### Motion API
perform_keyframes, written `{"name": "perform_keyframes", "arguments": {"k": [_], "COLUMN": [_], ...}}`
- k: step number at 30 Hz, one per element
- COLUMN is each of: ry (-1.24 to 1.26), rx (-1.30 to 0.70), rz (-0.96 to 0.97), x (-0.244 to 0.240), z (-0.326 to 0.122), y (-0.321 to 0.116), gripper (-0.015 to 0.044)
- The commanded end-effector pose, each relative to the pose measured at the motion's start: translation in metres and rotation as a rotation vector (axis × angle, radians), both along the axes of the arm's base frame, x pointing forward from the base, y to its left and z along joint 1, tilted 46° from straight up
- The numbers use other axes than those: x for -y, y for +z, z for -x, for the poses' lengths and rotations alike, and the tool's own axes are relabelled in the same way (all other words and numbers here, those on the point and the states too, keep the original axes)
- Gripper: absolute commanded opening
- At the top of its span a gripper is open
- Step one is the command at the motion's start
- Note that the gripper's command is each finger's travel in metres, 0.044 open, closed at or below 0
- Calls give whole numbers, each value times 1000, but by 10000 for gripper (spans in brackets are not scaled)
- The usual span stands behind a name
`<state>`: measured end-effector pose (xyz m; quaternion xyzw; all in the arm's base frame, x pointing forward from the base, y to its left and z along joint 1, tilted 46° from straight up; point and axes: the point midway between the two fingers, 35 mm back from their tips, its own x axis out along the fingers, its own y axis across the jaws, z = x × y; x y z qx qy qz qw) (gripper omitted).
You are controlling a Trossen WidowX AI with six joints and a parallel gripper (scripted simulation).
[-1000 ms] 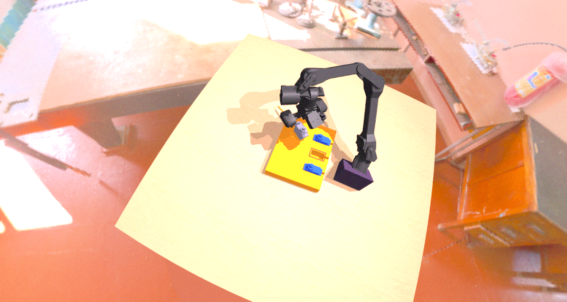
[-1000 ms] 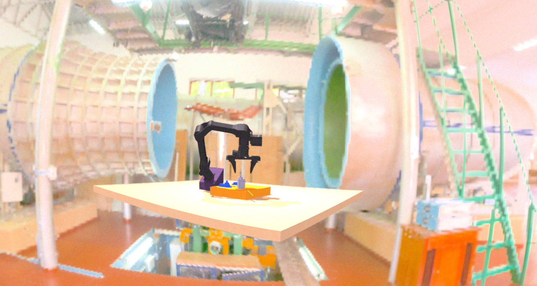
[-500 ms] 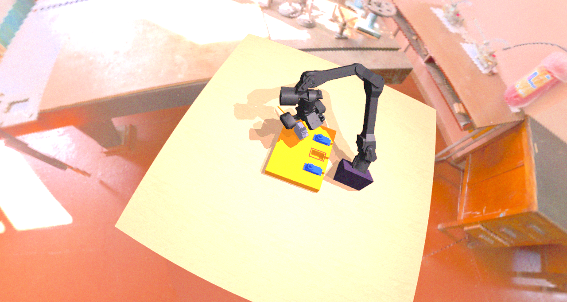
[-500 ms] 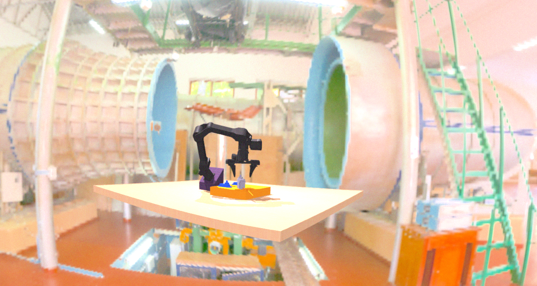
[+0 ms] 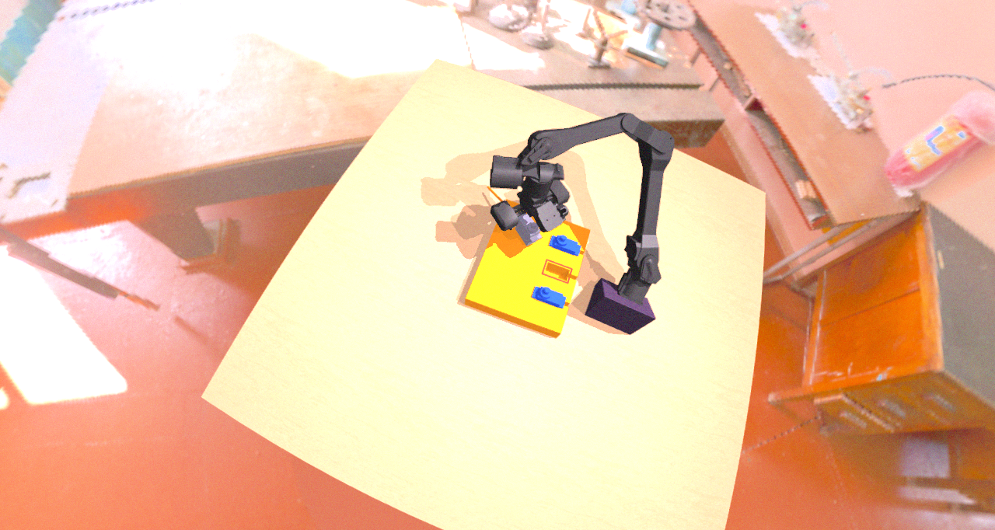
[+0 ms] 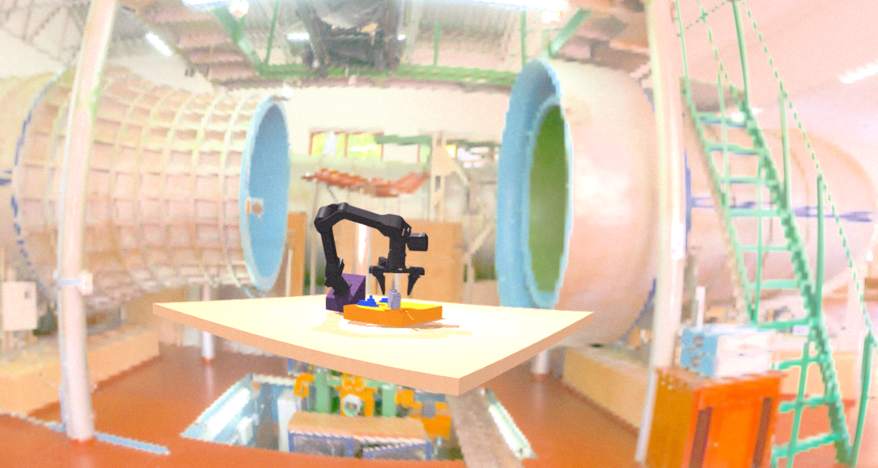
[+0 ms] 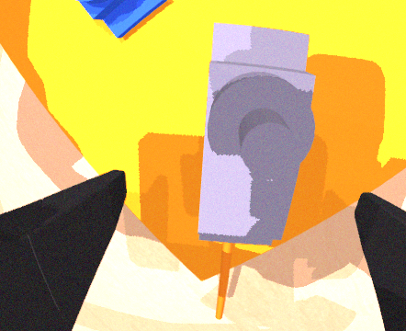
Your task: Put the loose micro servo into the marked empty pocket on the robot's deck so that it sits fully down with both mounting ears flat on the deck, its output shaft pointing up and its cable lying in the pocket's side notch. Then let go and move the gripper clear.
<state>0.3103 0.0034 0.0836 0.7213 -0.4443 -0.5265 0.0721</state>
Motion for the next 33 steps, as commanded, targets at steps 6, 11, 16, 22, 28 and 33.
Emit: {"name": "perform_keyframes", "arguments": {"k": [6, 11, 16, 22, 28, 33], "ry": [6, 6, 6, 6, 6, 6], "rx": [-1, -1, -1, -1, -2, -2], "rz": [4, 4, 4, 3, 3, 3], "x": [2, 2, 2, -6, -18, -18], "z": [1, 1, 1, 1, 8, 9], "y": [-1, -1, -1, 6, 21, 20], "gripper": [230, 99, 65, 0, 0, 0]}}
